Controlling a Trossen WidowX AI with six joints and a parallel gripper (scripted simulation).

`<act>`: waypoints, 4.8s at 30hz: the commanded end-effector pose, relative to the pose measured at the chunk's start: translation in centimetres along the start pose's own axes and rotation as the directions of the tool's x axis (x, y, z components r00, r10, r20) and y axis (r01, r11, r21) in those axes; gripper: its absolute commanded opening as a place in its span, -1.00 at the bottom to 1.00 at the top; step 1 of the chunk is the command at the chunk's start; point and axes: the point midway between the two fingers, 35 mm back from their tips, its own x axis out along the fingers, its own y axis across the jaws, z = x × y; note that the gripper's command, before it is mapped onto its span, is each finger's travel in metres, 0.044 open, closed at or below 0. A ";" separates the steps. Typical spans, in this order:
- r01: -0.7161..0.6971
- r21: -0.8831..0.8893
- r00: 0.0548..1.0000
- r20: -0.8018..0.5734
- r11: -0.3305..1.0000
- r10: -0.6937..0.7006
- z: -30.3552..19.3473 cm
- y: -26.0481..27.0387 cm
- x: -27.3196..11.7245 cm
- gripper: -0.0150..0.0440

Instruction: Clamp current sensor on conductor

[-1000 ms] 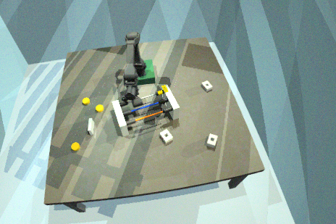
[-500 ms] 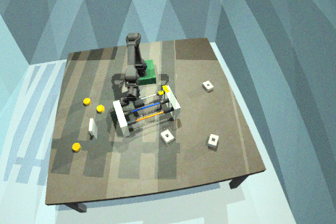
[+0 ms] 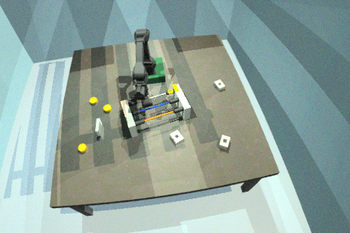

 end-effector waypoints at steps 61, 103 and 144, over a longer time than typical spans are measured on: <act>-0.009 0.004 1.000 0.004 1.000 0.009 0.1 0.0 0.6 0.41; 0.000 0.004 1.000 0.000 1.000 0.000 0.0 -0.1 0.6 -0.49; 0.004 0.003 1.000 -0.002 1.000 -0.004 0.0 -0.2 0.7 0.43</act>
